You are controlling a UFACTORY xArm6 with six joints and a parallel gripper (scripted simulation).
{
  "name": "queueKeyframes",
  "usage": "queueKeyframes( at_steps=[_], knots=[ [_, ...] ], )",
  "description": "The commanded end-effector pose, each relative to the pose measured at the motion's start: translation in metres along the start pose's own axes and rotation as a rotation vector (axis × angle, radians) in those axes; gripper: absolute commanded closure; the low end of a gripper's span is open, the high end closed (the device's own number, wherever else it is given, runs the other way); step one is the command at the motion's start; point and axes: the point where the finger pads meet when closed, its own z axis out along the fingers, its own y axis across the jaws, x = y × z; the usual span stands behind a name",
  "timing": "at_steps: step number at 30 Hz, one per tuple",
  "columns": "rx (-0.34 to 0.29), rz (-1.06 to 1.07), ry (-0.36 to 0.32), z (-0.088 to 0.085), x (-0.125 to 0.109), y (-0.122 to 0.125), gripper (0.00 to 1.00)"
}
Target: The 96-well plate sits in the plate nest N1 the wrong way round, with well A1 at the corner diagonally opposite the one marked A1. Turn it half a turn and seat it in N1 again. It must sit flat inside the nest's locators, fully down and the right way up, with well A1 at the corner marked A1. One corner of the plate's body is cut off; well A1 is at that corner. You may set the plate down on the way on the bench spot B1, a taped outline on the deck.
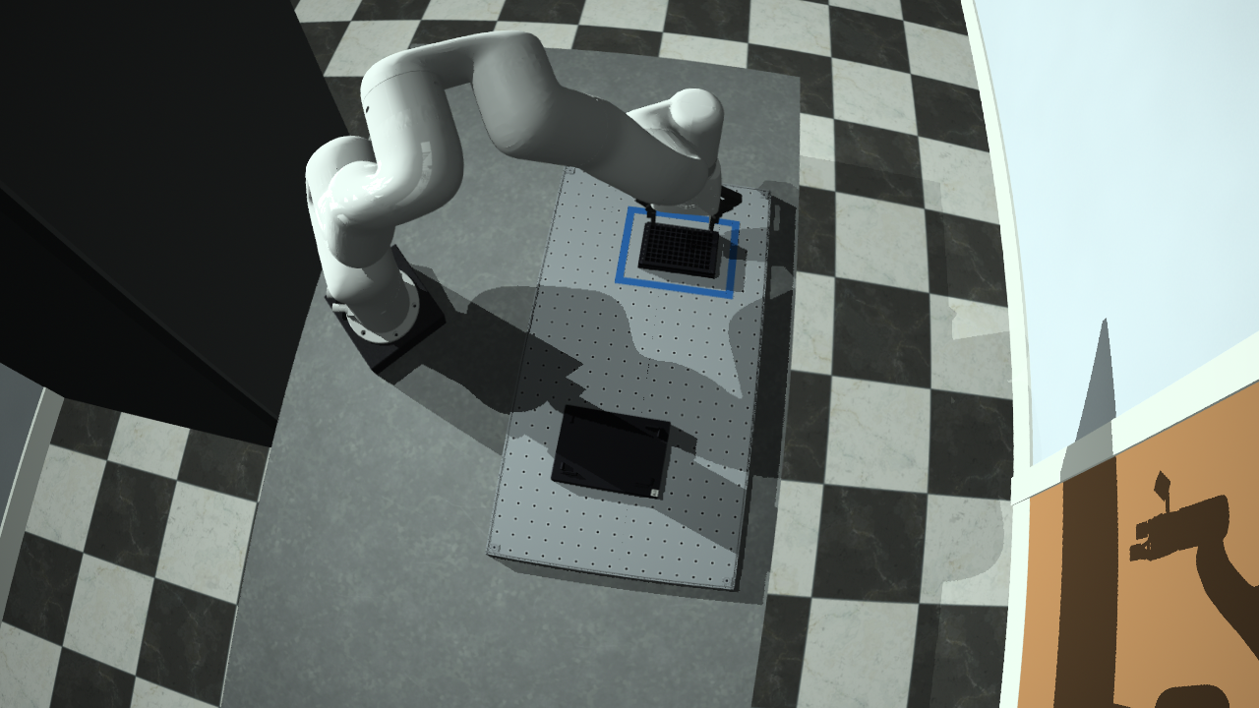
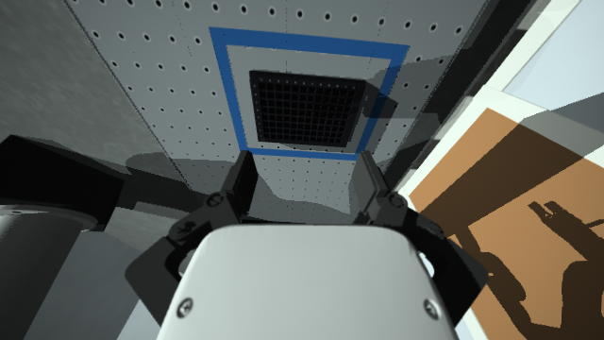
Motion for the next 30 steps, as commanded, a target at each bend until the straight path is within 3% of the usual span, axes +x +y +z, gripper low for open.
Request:
queueKeyframes(
  at_steps=[1, 4, 30],
  knots=[
    [-0.012, 0.068, -0.007, -0.002, 0.001, 0.001, 0.00],
    [-0.012, 0.135, -0.007, 0.008, 0.001, 0.001, 0.00],
    [-0.015, 0.868, -0.002, 0.008, 0.001, 0.001, 0.00]
  ],
)
